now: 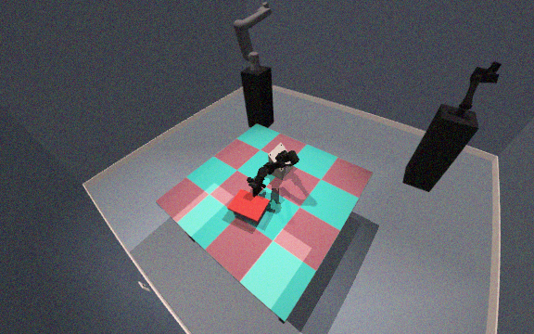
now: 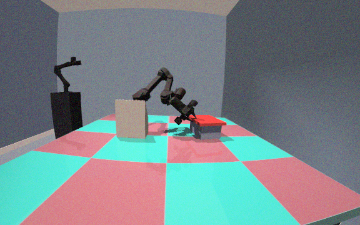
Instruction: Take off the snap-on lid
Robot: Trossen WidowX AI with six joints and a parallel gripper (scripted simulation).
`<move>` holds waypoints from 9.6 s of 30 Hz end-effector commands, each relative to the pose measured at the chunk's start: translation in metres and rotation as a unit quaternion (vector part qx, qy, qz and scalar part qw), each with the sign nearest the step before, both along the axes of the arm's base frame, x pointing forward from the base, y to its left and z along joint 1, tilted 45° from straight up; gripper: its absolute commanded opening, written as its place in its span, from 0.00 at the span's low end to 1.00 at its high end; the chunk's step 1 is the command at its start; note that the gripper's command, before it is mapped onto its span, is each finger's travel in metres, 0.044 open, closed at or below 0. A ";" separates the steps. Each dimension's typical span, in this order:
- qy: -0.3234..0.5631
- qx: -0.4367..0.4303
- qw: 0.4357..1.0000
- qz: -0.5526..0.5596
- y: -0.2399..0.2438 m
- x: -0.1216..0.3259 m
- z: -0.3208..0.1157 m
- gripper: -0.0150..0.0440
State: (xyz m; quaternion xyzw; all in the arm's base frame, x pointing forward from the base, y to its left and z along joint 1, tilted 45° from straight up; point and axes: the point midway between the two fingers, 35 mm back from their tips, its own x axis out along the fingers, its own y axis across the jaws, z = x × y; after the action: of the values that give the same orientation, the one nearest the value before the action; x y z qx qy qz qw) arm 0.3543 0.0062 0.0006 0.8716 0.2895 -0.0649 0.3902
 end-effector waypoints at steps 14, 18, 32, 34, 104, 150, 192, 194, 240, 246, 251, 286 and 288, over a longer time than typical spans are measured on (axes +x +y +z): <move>0.000 0.000 1.000 0.000 -0.003 -0.001 0.003 0.25; 0.000 0.000 1.000 0.000 -0.003 -0.001 0.003 0.25; 0.000 0.000 1.000 0.000 -0.005 -0.002 0.005 0.25; 0.000 0.000 1.000 0.000 -0.005 -0.002 0.005 0.25; 0.002 0.002 1.000 0.000 -0.011 -0.001 0.011 0.25; 0.002 0.002 1.000 0.000 -0.011 0.002 0.011 0.25; 0.001 0.000 1.000 -0.003 -0.020 0.003 0.022 0.25; 0.001 0.000 1.000 -0.003 -0.022 0.003 0.024 0.25; 0.001 -0.001 1.000 -0.003 -0.064 0.019 0.070 0.25; 0.001 -0.002 1.000 -0.003 -0.070 0.024 0.077 0.25; 0.001 -0.002 1.000 -0.003 -0.074 0.024 0.082 0.25; 0.001 -0.002 1.000 -0.003 -0.102 0.020 0.110 0.25; 0.001 -0.002 1.000 -0.003 -0.102 0.020 0.110 0.25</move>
State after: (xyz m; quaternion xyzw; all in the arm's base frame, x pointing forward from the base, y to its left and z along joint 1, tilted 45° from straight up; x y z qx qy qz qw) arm 0.3730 -0.0928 0.1034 0.8733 0.2922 -0.0748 0.3824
